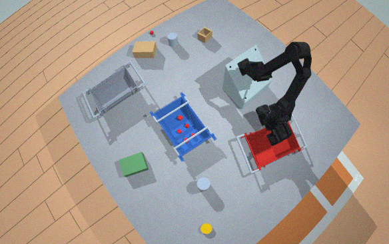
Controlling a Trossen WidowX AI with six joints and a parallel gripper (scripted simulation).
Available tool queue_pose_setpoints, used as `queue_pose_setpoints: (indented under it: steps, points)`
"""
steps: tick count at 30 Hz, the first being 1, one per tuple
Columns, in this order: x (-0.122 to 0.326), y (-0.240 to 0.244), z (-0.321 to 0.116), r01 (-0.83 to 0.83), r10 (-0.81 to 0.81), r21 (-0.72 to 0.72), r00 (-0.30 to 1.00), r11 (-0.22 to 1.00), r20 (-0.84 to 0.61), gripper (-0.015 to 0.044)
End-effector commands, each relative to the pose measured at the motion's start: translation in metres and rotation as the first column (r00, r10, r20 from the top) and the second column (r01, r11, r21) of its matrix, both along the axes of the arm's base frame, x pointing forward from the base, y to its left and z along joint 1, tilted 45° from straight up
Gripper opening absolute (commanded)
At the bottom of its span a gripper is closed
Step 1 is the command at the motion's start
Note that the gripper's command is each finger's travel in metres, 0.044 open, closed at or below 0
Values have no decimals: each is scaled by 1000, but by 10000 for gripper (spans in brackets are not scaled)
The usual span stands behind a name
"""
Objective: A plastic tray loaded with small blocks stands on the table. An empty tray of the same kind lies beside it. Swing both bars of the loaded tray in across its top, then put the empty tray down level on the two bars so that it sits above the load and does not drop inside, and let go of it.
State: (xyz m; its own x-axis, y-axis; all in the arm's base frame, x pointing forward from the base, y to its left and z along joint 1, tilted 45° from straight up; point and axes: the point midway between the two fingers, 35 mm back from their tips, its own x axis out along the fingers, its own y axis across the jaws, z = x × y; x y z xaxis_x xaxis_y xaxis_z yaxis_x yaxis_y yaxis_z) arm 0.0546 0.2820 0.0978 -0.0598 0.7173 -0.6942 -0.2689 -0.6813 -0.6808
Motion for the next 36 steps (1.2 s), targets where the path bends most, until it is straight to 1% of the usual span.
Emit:
queue_pose_setpoints:
  steps: [1, 34, 36]
  points:
    - [1, 0, -1, 6, -6, -4, 1000, 1000, 0, 220]
    - [2, -2, 2, 6, -6, -5, 1000, 1000, 1, 0]
    - [3, -6, 6, 6, -6, -5, 1000, 1000, 1, 0]
